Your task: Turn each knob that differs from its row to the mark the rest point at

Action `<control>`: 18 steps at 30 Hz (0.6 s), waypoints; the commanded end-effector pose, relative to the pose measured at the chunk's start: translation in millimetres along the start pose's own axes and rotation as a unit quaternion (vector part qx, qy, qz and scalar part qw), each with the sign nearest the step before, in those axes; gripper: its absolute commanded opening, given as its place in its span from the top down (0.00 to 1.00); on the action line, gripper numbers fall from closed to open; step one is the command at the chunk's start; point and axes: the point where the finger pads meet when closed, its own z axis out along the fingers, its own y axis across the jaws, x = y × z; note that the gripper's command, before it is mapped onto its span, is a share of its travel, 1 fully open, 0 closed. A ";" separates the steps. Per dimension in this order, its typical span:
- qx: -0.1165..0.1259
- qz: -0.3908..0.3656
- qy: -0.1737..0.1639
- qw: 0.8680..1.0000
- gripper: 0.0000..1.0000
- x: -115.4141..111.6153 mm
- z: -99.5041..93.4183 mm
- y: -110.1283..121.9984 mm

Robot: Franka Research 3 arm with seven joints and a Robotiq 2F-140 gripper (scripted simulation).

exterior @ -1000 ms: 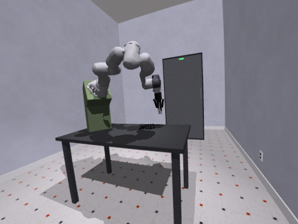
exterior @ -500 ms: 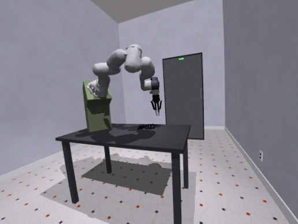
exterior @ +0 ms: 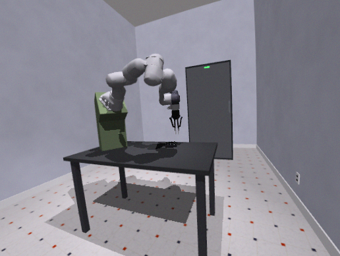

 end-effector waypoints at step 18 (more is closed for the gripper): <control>0.012 -0.196 -0.035 0.980 0.88 2.3 21.4 -31.3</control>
